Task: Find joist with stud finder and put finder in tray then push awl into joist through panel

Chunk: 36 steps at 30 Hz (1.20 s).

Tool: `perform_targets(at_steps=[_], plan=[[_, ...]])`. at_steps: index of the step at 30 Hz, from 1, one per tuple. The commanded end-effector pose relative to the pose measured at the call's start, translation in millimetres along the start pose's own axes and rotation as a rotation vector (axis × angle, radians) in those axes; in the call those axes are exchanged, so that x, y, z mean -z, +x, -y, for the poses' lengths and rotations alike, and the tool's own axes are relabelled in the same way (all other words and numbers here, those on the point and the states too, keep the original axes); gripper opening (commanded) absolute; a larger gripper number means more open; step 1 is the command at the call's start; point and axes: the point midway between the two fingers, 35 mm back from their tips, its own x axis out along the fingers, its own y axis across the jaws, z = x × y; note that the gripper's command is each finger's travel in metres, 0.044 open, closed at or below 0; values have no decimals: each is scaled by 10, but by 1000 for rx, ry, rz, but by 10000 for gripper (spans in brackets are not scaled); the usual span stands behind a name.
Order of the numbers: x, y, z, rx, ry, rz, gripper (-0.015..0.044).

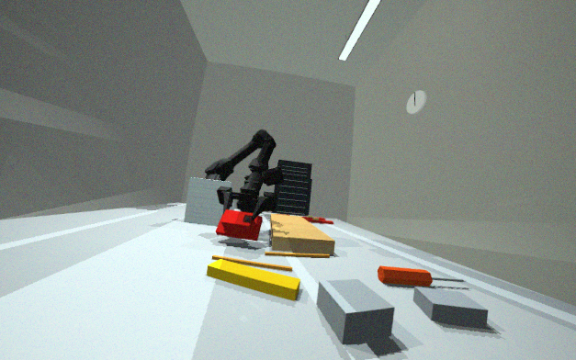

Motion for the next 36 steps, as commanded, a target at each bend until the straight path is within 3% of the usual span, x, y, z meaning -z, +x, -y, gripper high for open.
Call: perform_targets(at_steps=[1,36], plan=[[3,-2,-24,-4,6,-34,0],[10,-20,-11,2,1,-219,0]])
